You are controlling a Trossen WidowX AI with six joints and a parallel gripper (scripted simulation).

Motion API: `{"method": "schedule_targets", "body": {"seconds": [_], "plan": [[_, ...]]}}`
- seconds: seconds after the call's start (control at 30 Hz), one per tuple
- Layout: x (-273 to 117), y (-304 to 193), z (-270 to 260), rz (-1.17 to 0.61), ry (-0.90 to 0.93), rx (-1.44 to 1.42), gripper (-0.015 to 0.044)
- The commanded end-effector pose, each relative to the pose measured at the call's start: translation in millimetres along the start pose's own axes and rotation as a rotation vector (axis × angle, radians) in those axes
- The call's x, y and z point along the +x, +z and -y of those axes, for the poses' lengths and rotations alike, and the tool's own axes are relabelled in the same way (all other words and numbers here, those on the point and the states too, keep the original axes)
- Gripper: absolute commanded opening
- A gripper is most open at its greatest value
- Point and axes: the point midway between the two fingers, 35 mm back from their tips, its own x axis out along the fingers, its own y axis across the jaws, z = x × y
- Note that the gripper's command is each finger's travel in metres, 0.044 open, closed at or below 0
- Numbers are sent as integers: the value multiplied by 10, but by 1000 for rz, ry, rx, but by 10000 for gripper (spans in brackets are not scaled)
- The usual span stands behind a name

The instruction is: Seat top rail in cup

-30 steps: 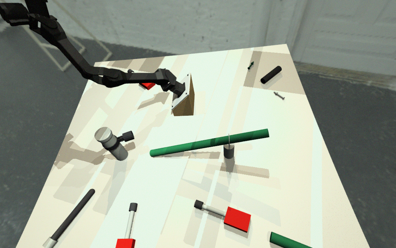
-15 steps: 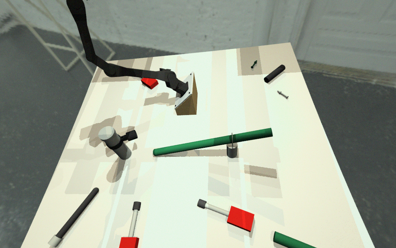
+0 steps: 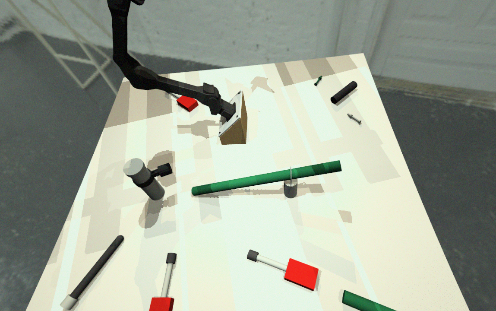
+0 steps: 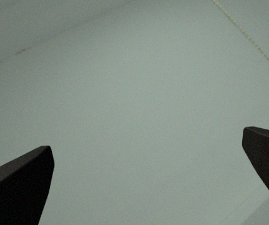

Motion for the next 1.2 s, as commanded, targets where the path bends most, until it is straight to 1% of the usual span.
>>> {"method": "schedule_targets", "body": {"seconds": [0.0, 0.13, 0.23, 0.33, 0.47, 0.57, 0.67, 0.83, 0.93, 1.0, 1.1, 1.17], "plan": [[358, -325, 270, -78, -147, -58, 440], [702, -724, 709, -183, -317, -94, 440], [889, -1027, 1097, -268, -446, -111, 440], [1001, -1331, 1521, -357, -579, -123, 440], [1018, -1732, 2123, -486, -767, -147, 440], [934, -2022, 2566, -589, -904, -157, 440], [771, -2300, 2984, -697, -1037, -160, 440], [345, -2733, 3590, -891, -1248, -151, 440], [40, -2952, 3860, -1007, -1357, -138, 440], [-35, -3000, 3913, -1034, -1380, -135, 440], [-35, -3000, 3913, -1034, -1380, -135, 440], [-58, -2984, 3931, -1064, -1360, -152, 440]]}}
